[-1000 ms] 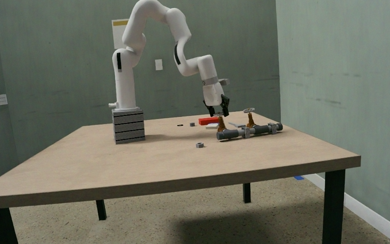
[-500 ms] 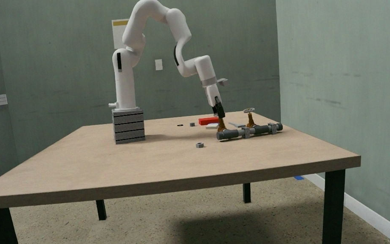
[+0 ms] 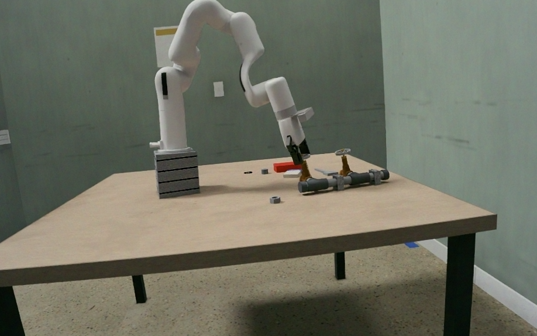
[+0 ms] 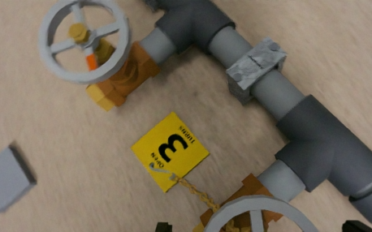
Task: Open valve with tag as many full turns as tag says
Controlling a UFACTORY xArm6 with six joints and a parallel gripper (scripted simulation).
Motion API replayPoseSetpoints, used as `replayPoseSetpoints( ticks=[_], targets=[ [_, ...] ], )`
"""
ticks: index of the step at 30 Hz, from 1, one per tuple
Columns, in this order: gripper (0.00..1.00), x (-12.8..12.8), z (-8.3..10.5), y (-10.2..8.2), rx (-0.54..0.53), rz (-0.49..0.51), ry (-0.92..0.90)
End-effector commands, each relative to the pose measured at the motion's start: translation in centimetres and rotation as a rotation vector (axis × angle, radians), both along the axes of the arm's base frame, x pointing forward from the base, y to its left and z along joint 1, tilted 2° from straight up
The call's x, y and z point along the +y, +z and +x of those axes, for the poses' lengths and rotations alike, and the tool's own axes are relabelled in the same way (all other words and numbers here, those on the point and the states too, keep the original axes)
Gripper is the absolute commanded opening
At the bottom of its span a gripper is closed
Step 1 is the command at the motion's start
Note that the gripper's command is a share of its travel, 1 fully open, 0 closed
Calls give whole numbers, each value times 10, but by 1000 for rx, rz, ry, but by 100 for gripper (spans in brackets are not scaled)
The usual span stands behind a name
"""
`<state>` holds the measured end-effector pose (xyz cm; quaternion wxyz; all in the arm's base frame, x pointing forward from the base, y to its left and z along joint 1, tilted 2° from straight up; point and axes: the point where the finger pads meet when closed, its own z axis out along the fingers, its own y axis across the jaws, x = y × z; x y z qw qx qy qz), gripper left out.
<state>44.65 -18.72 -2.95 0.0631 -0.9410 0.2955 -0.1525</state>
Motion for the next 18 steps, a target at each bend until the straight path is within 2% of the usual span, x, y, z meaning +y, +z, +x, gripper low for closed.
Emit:
replayPoseSetpoints(
  ticks=[1, 4, 6, 7, 18],
  targets=[
    [100, -1, 2, 1, 39, 69, -267],
    [100, -1, 2, 1, 42, 100, -375],
    [100, -1, 2, 1, 42, 100, -375],
    [100, -1, 2, 1, 47, 130, -480],
    [100, -1, 2, 1, 99, 224, -832]
  ],
)
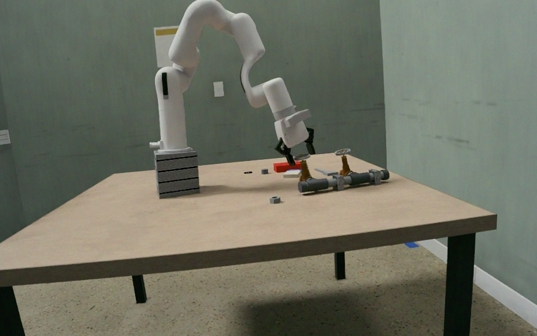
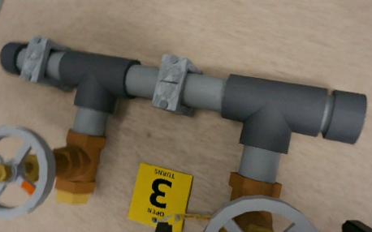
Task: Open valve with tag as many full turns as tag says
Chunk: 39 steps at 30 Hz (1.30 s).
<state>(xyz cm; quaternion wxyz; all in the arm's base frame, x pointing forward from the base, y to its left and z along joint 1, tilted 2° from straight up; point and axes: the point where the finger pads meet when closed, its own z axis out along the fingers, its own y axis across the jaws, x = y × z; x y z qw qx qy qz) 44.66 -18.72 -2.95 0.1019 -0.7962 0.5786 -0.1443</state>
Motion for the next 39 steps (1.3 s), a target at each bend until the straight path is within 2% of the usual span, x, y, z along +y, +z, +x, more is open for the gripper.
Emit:
replayPoseSetpoints(
  ticks=[1, 6, 39],
  targets=[
    [100, -1, 1, 1, 123, 86, -233],
    [100, -1, 1, 1, 157, 108, -294],
    [100, -1, 1, 1, 157, 108, -294]
  ],
)
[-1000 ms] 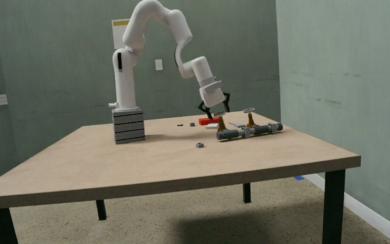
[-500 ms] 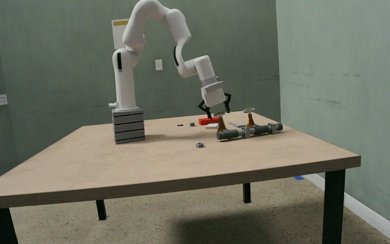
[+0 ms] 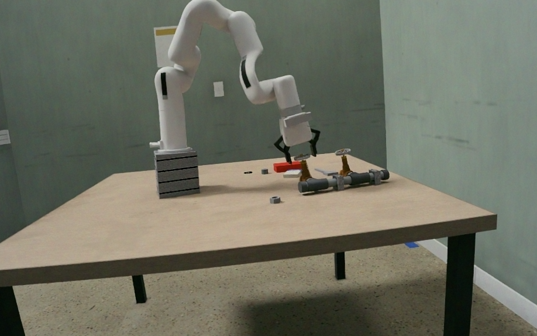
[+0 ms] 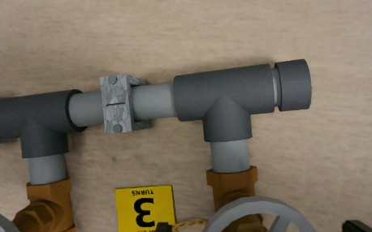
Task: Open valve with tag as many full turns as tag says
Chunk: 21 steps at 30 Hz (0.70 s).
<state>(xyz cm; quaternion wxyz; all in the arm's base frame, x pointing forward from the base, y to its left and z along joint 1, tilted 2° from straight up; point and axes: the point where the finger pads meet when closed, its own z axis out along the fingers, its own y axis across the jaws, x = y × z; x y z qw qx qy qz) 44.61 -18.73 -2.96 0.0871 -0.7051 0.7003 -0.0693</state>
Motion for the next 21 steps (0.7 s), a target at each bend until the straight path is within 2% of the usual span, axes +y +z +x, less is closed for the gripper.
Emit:
replayPoseSetpoints(
  ticks=[1, 9, 10, 21],
  targets=[
    [100, 0, 2, 2, 22, -6, -3],
    [100, 0, 2, 2, 22, -6, -3],
    [0, 0, 2, 2, 22, -6, -3],
    [0, 0, 2, 2, 22, -6, -3]
  ],
)
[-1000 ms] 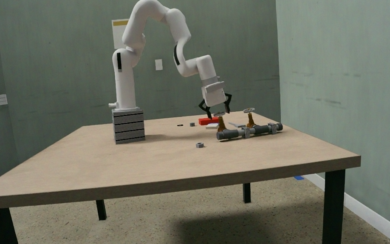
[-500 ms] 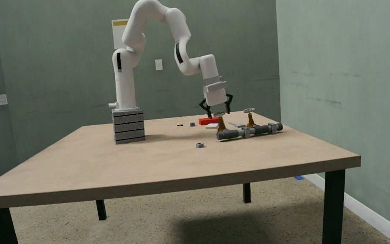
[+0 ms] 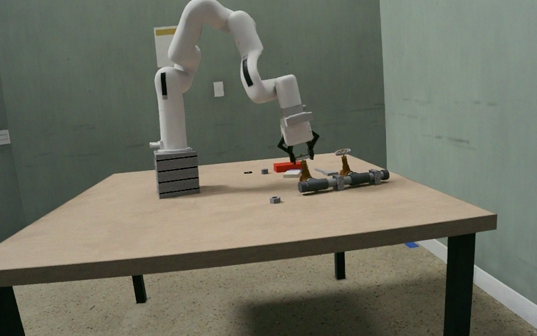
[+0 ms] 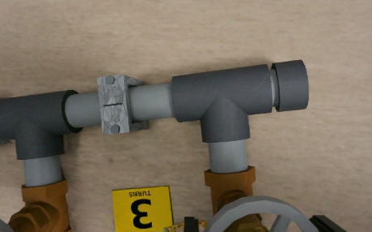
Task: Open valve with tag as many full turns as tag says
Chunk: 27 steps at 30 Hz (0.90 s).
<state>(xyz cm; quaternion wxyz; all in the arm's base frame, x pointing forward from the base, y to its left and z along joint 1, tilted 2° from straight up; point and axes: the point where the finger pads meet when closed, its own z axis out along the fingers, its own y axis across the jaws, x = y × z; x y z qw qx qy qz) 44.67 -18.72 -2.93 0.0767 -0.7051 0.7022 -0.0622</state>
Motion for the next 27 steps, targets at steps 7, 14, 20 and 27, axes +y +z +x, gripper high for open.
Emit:
replayPoseSetpoints(
  ticks=[7, 14, 20, 27],
  targets=[
    [0, -1, 1, 1, -3, -2, 0],
    [0, -1, 1, 1, -3, -2, 0],
    [0, -1, 1, 1, -3, -5, 16],
    [0, -1, 1, 1, -5, -25, 114]
  ],
)
